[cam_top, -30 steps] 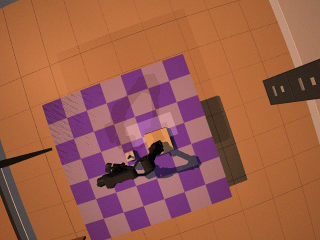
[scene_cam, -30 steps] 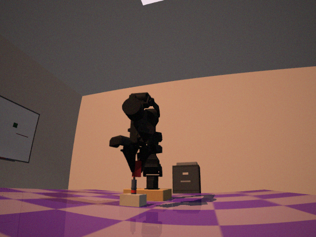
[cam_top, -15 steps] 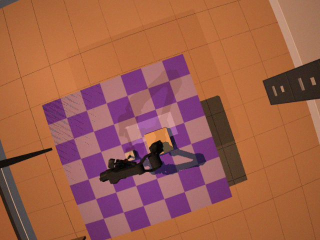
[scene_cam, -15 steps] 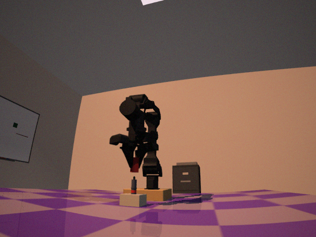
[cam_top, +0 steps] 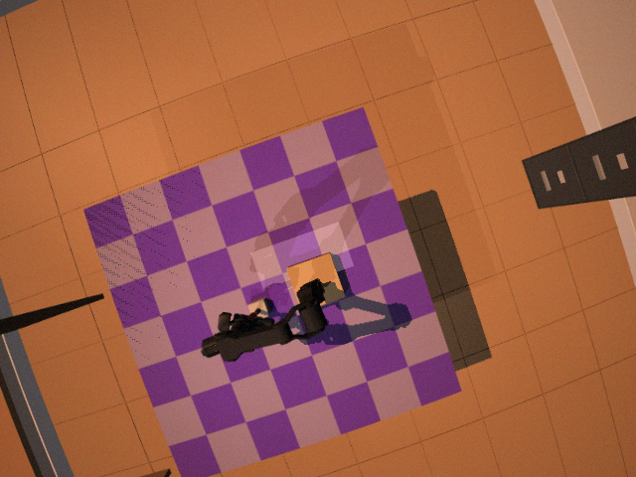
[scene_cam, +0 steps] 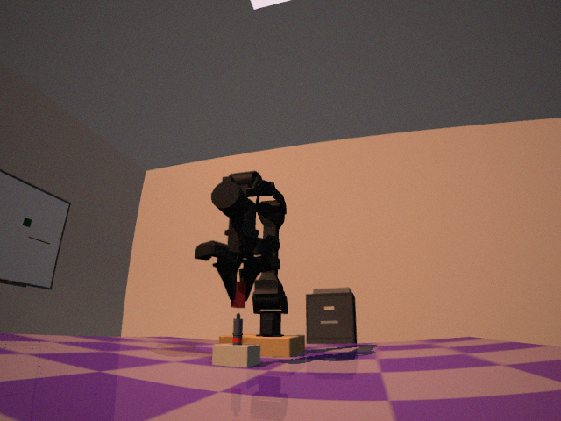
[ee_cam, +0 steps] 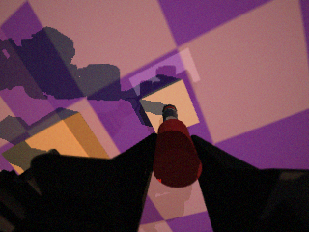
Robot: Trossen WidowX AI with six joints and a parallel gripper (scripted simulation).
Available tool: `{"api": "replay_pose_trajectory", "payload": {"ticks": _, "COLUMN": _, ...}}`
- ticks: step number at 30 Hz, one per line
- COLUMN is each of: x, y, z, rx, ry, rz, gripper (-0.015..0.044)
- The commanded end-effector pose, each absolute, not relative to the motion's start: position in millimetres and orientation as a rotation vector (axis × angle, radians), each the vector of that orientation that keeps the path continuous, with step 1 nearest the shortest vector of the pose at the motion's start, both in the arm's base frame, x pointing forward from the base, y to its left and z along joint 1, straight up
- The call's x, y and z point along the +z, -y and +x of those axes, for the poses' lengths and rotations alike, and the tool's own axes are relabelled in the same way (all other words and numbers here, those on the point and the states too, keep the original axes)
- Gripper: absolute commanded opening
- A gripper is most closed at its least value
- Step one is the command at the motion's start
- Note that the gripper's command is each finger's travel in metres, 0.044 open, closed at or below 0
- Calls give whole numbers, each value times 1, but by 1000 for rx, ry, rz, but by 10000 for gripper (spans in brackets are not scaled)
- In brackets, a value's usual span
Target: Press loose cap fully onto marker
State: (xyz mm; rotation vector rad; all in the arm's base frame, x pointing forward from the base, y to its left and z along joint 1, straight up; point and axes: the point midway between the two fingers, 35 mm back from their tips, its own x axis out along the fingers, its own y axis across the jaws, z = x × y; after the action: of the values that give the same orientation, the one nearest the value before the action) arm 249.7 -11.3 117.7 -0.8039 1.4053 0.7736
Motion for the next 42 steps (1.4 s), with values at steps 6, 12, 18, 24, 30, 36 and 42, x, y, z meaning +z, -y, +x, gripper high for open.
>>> {"api": "replay_pose_trajectory", "payload": {"ticks": 6, "x": 105, "y": 11, "z": 250, "rx": 780, "ry": -1402, "rz": -805, "gripper": 0}}
{"api": "replay_pose_trajectory", "payload": {"ticks": 12, "x": 95, "y": 11, "z": 251, "rx": 780, "ry": -1402, "rz": -805, "gripper": 0}}
{"api": "replay_pose_trajectory", "payload": {"ticks": 18, "x": 85, "y": 11, "z": 251, "rx": 780, "ry": -1402, "rz": -805, "gripper": 0}}
{"api": "replay_pose_trajectory", "payload": {"ticks": 24, "x": 76, "y": 11, "z": 251, "rx": 780, "ry": -1402, "rz": -805, "gripper": 0}}
{"api": "replay_pose_trajectory", "payload": {"ticks": 30, "x": 66, "y": 11, "z": 250, "rx": 780, "ry": -1402, "rz": -805, "gripper": 0}}
{"api": "replay_pose_trajectory", "payload": {"ticks": 36, "x": 66, "y": 11, "z": 250, "rx": 780, "ry": -1402, "rz": -805, "gripper": 0}}
{"api": "replay_pose_trajectory", "payload": {"ticks": 42, "x": 66, "y": 12, "z": 250, "rx": 774, "ry": -1405, "rz": -803, "gripper": 53}}
